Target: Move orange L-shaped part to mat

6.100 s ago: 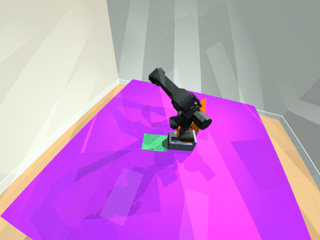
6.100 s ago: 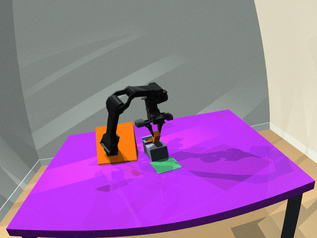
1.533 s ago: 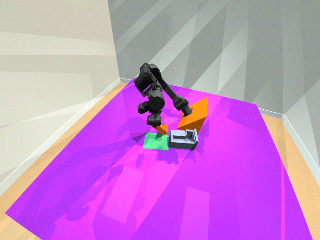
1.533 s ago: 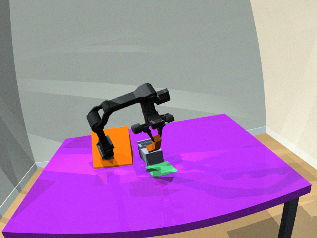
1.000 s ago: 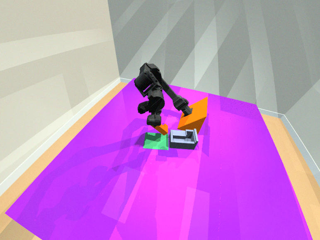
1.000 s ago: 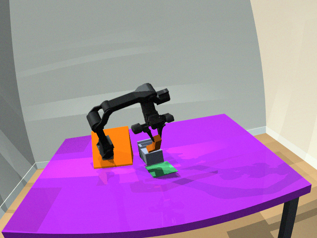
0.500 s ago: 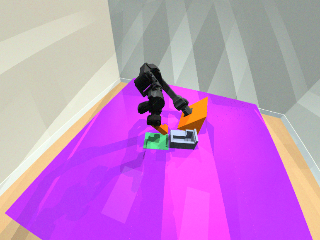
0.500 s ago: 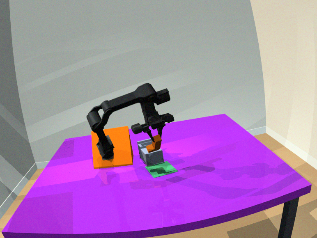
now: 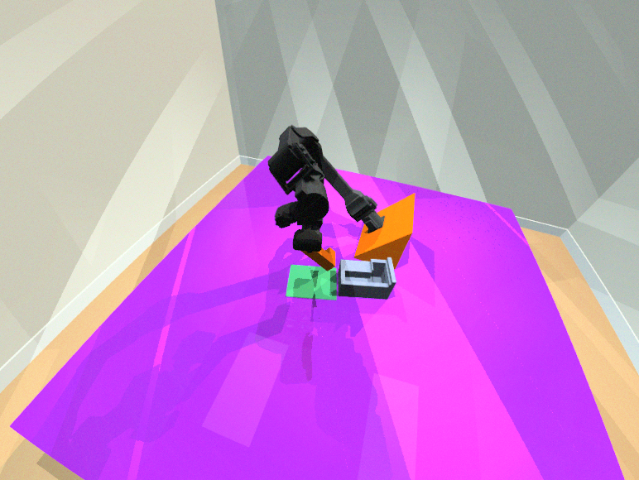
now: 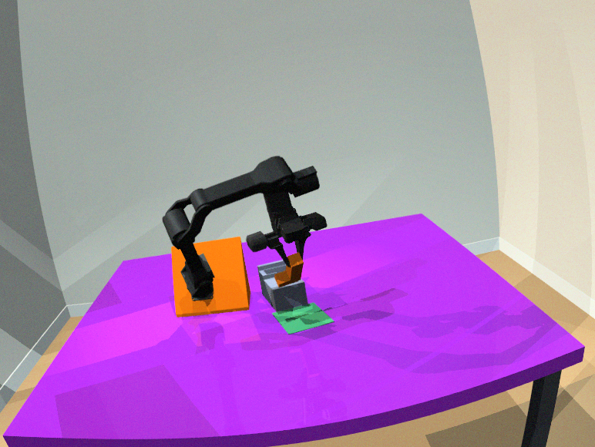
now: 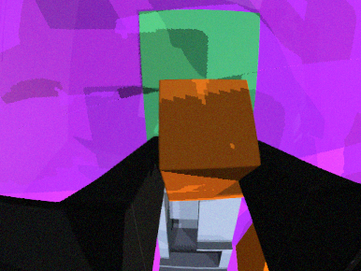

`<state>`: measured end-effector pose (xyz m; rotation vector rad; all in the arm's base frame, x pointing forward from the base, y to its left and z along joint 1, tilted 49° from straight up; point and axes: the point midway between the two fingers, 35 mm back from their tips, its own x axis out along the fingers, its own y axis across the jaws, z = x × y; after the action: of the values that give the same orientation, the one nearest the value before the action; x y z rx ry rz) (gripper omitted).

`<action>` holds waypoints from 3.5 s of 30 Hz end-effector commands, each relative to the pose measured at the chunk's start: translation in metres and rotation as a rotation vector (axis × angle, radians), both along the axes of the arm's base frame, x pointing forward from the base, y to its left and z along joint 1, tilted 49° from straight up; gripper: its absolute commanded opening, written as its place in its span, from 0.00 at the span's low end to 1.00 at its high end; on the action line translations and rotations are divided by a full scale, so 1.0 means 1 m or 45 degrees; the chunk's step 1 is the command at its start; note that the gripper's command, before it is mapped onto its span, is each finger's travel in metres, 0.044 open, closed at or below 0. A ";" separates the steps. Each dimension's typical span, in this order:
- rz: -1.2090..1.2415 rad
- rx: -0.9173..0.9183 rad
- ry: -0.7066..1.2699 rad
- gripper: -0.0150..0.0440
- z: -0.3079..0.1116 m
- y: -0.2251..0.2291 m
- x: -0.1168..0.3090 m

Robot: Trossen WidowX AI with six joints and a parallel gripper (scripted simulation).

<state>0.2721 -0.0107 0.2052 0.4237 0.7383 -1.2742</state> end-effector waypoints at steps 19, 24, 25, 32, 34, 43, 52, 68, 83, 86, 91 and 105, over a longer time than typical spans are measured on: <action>0.006 -0.008 0.005 0.25 0.001 -0.001 0.000; 0.006 -0.008 0.005 0.25 0.001 -0.001 0.000; 0.006 -0.008 0.005 0.25 0.001 -0.001 0.000; 0.006 -0.008 0.005 0.25 0.001 -0.001 0.000; 0.006 -0.008 0.005 0.25 0.001 -0.001 0.000; 0.006 -0.008 0.005 0.25 0.001 -0.001 0.000; -0.008 -0.004 0.007 0.25 -0.001 -0.002 0.001; -0.074 -0.056 0.068 0.25 -0.013 -0.022 0.005; -0.091 -0.077 0.083 0.25 -0.028 -0.041 0.006; -0.092 -0.079 0.084 0.25 -0.031 -0.045 0.006; -0.093 -0.080 0.085 0.25 -0.036 -0.051 0.006; -0.095 -0.084 0.086 0.25 -0.048 -0.065 0.006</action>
<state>0.2779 -0.0738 0.1579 0.3665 0.7436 -1.3870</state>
